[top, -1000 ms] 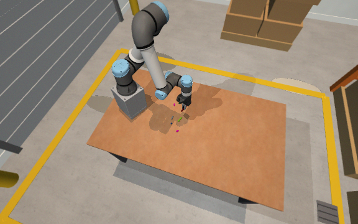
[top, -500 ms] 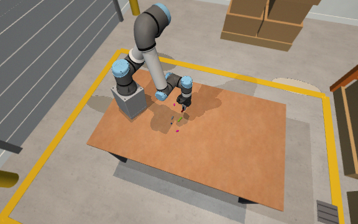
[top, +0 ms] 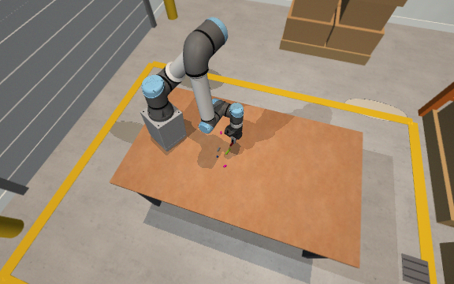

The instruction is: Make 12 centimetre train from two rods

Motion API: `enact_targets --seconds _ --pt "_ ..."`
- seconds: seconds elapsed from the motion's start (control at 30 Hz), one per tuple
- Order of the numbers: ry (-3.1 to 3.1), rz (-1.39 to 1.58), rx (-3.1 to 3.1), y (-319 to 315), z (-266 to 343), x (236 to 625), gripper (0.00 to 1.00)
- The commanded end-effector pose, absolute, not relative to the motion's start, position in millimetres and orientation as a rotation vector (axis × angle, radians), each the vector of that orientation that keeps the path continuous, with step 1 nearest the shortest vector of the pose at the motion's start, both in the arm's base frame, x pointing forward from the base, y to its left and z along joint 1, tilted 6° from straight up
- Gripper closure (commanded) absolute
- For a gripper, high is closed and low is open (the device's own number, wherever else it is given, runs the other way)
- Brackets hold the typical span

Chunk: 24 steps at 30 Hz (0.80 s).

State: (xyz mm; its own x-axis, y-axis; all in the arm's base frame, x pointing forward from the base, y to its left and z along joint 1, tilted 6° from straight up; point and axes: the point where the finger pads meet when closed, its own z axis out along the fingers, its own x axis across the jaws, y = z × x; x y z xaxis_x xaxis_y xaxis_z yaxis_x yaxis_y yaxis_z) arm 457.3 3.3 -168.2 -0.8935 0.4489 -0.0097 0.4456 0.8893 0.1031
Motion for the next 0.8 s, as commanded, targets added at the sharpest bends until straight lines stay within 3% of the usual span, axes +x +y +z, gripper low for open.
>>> enact_targets --seconds 0.0,0.77 --pt "3.02 0.153 0.715 4.8 -185.6 458.8 0.76" --pt "3.02 0.153 0.715 5.6 -194.8 459.4 0.76"
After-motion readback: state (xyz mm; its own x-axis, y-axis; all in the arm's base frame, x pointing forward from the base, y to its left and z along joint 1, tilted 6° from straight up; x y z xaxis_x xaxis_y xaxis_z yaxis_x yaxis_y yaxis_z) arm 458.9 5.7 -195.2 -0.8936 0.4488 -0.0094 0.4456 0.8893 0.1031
